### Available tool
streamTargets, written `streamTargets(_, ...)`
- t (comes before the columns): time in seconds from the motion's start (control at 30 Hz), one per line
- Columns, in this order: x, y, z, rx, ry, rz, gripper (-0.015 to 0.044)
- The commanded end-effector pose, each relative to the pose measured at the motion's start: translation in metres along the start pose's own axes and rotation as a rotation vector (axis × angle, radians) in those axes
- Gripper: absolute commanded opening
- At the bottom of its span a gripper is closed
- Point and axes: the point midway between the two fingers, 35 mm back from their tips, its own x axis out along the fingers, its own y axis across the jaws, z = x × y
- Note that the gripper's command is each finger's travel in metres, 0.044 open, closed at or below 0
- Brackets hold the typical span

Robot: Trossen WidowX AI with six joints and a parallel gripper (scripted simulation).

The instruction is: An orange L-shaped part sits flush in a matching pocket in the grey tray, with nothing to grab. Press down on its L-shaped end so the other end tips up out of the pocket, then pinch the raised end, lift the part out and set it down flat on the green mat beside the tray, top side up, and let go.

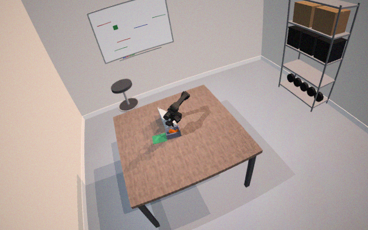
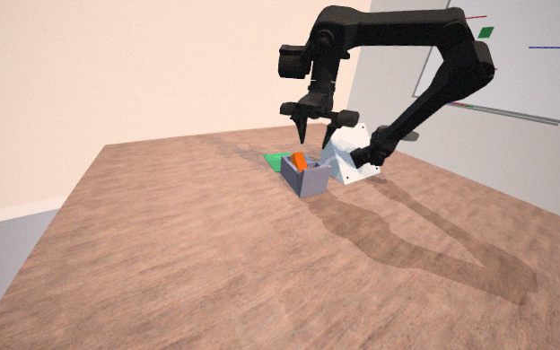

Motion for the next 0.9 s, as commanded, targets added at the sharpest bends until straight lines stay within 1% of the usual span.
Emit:
streamTargets(0.0,-0.004,-0.034,-0.019,-0.703,0.012,-0.008,0.028)
streamTargets(0.07,-0.004,-0.041,-0.024,-0.865,0.013,-0.006,0.028)
streamTargets(0.13,-0.004,-0.043,-0.026,-0.924,0.013,-0.006,0.028)
streamTargets(0.7,-0.004,-0.043,-0.026,-0.924,0.013,-0.006,0.028)
streamTargets(0.87,0.01,-0.044,-0.025,-0.924,0.013,-0.006,0.028)
